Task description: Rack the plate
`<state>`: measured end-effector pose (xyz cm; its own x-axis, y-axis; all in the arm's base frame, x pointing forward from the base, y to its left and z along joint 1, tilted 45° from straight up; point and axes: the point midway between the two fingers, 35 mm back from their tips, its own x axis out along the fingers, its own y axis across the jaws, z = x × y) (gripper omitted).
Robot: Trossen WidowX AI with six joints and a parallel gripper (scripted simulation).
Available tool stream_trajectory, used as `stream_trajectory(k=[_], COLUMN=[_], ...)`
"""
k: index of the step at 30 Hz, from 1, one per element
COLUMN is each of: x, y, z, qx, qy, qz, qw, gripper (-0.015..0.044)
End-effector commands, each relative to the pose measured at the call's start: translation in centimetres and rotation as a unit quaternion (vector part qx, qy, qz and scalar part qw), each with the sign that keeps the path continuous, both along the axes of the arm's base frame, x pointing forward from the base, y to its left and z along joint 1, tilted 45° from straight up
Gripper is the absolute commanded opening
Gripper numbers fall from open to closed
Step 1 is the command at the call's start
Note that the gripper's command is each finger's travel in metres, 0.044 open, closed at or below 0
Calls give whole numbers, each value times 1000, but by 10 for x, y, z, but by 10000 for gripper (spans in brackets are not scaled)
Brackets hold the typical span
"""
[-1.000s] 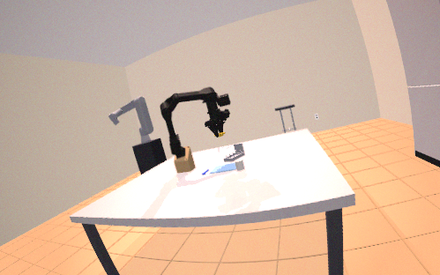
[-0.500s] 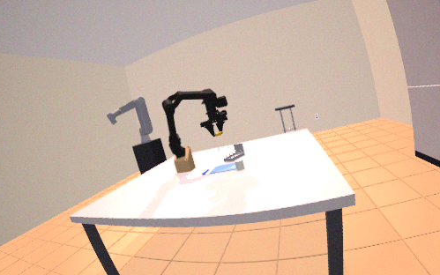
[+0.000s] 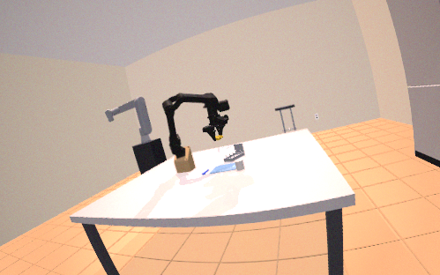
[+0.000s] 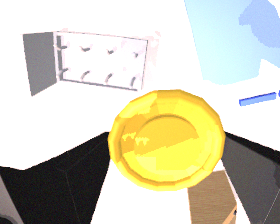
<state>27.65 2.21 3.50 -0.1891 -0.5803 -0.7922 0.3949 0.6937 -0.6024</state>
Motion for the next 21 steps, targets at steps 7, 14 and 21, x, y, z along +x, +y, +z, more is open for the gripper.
stream_trajectory(k=[7,14,21], x=[-8,-10,-12], y=[-12,-19,-25], z=[-25,-40,-53], qx=[108,179,248], qy=[59,84,94], qz=[39,81,130], qw=[992,977,955], gripper=[0,0,0])
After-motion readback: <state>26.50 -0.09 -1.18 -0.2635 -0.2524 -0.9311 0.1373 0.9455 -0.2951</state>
